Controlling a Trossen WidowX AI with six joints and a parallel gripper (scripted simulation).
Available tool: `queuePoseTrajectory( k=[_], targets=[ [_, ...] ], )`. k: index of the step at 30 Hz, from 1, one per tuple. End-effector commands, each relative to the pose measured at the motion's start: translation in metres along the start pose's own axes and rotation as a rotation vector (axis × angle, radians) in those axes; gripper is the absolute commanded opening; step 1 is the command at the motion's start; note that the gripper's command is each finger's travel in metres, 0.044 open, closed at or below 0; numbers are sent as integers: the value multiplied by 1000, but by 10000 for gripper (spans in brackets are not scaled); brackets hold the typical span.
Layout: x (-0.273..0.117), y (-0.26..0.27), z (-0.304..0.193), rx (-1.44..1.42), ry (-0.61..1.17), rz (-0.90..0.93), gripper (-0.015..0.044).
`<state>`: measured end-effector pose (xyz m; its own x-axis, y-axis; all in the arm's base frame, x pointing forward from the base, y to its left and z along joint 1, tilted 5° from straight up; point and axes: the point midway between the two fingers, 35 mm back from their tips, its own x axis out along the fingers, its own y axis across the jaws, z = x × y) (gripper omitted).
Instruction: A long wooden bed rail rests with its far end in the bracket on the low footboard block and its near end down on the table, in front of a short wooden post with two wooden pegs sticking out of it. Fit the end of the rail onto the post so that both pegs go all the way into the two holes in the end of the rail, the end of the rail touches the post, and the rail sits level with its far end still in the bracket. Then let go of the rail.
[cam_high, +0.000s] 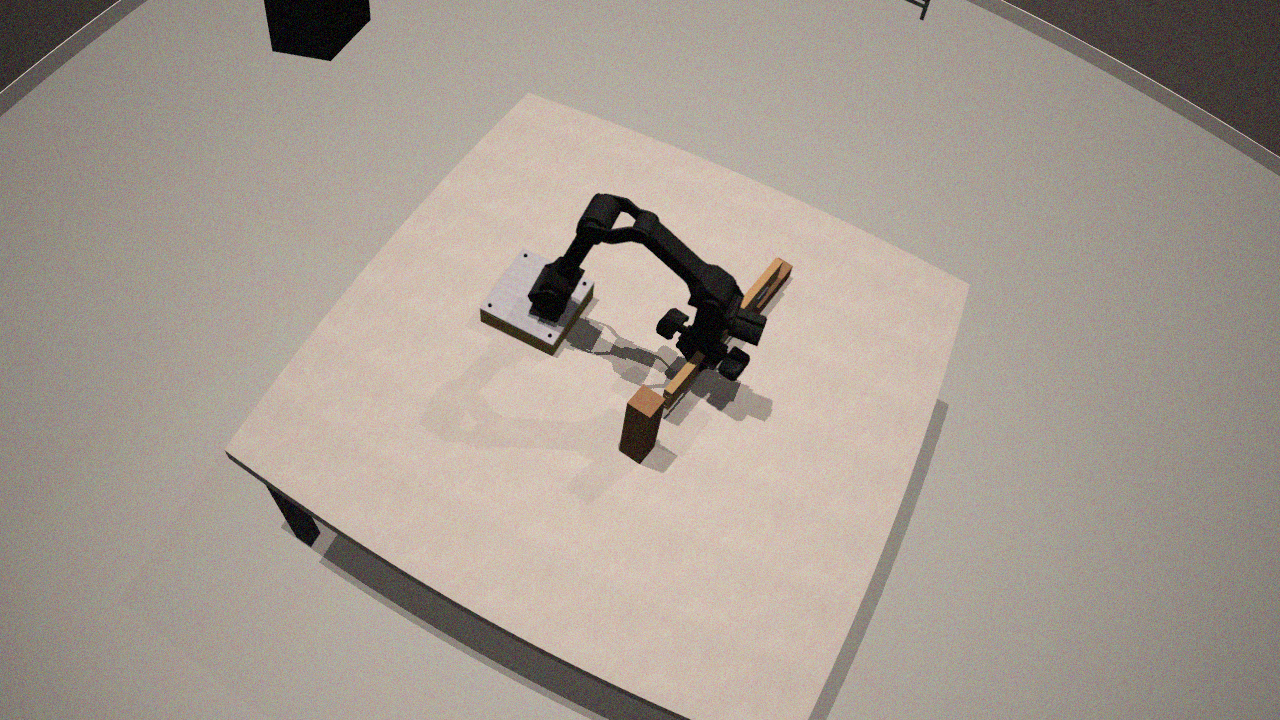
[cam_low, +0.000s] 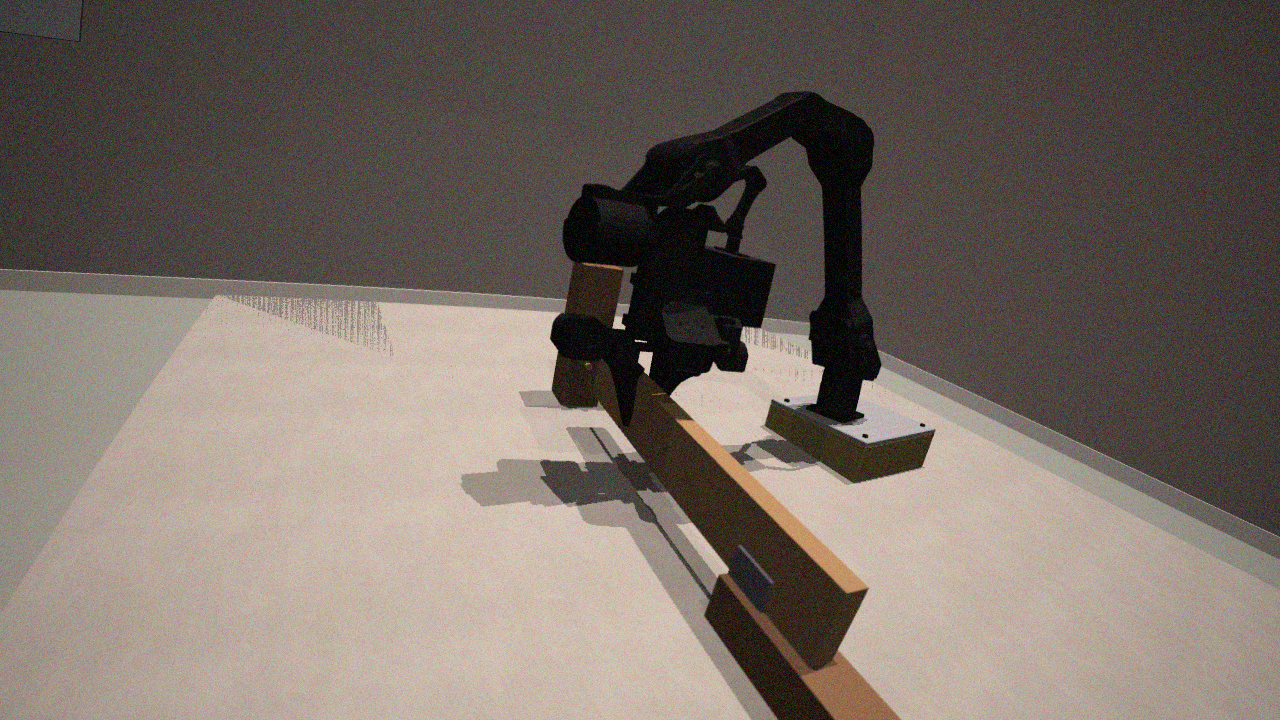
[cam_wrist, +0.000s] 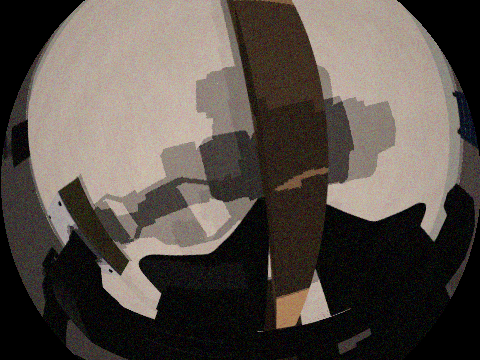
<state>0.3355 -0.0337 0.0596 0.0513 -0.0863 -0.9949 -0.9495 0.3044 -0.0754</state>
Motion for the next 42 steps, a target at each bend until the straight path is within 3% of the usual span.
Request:
queuePoseTrajectory(
  k=[1,42],
  targets=[
    [-1,0,-1,-5,-2,-2,0],
    [0,-1,-14,-5,-1,-2,0]
  ],
)
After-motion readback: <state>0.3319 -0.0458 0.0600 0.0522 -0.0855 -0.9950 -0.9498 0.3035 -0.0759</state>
